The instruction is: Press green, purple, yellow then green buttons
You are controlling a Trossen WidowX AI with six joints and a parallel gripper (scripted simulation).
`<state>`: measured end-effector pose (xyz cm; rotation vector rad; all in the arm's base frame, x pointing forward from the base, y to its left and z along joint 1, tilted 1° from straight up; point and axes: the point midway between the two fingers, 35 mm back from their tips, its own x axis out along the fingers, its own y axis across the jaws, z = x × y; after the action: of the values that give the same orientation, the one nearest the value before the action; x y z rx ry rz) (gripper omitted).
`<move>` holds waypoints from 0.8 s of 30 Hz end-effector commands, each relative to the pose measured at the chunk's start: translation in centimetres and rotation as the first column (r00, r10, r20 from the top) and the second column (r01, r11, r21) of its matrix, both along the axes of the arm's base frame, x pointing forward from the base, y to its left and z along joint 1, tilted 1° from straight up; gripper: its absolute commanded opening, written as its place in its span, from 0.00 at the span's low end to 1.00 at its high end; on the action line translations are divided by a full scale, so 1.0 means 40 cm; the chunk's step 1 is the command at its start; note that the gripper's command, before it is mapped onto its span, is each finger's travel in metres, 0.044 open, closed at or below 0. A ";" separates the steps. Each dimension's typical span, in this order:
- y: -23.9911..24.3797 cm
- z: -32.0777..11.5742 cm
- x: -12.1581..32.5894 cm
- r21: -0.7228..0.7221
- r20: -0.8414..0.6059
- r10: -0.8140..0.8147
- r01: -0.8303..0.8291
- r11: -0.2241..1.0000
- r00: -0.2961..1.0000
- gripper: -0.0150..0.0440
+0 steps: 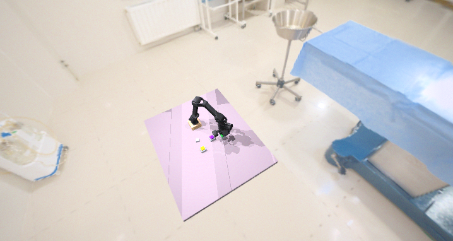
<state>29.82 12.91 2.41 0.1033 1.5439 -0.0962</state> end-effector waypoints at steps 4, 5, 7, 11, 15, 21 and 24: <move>-0.002 -0.013 -0.003 -0.005 -0.010 -0.006 0.006 1.000 1.000 0.29; -0.002 -0.013 -0.003 -0.005 -0.010 -0.006 0.006 1.000 1.000 0.29; -0.002 -0.013 -0.003 -0.005 -0.010 -0.006 0.006 1.000 1.000 0.29; -0.002 -0.013 -0.003 -0.005 -0.010 -0.006 0.006 1.000 1.000 0.29; -0.002 -0.013 -0.003 -0.005 -0.010 -0.006 0.006 1.000 1.000 0.29; -0.001 0.048 -0.002 -0.004 -0.007 -0.004 0.004 1.000 1.000 0.29; -0.002 0.074 -0.004 -0.005 -0.009 -0.006 0.006 1.000 1.000 0.29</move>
<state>29.47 12.76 3.47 0.0931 1.5695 -0.1068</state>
